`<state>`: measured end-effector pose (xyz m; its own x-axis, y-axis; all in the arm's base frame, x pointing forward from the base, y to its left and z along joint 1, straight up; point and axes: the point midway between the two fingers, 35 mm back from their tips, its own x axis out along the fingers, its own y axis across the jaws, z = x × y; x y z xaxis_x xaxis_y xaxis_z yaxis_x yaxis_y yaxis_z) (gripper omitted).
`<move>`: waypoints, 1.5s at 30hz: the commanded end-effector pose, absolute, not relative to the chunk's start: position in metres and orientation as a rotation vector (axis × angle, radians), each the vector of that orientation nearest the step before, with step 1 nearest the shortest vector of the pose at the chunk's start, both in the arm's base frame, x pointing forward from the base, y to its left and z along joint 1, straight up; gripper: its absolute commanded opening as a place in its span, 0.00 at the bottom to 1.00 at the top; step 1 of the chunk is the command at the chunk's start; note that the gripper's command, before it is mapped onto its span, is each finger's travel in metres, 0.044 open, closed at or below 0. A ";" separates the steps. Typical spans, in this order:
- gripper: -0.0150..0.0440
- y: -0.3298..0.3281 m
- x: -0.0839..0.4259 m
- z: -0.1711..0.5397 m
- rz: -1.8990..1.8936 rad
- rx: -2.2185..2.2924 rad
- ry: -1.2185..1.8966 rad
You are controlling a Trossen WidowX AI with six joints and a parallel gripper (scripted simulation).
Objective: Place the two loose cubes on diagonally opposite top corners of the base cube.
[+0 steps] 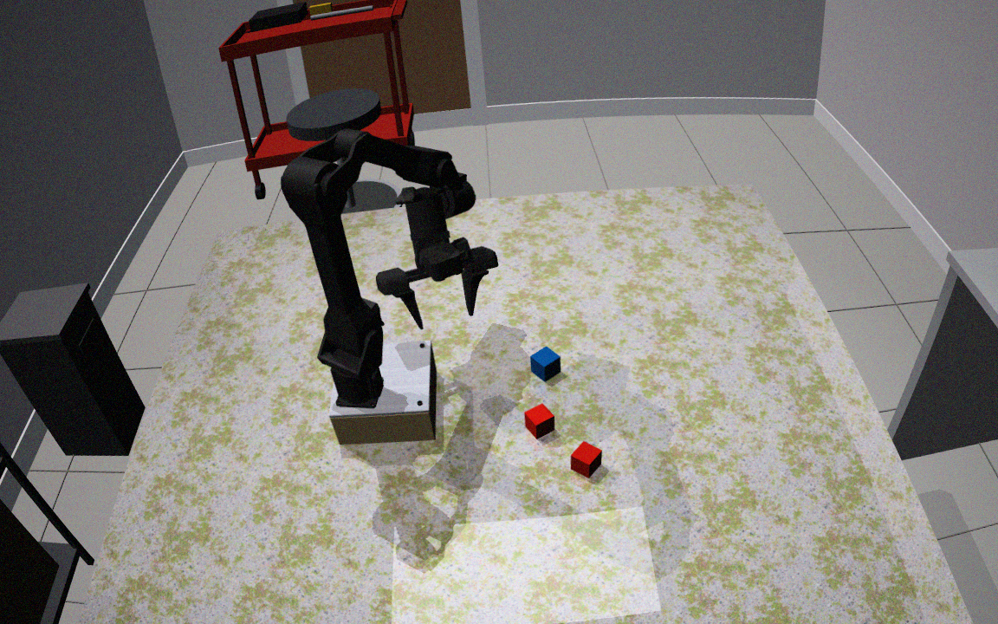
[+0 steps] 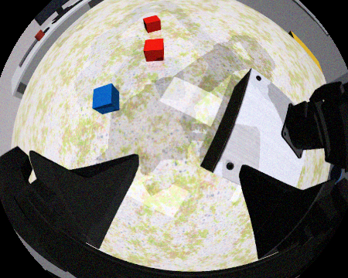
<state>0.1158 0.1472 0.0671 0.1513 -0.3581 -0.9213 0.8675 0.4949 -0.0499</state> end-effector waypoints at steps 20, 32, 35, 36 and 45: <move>0.70 0.113 0.196 0.077 -0.922 0.612 1.334; 0.70 0.064 0.244 0.087 -0.820 0.677 1.418; 0.70 0.048 0.255 0.090 -0.789 0.694 1.426; 0.70 0.042 0.258 0.091 -0.779 0.699 1.428; 0.70 0.003 0.276 0.096 -0.709 0.729 1.422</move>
<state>0.2724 0.0059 0.0955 0.0172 -0.0132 -0.9998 0.8060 0.5919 0.0060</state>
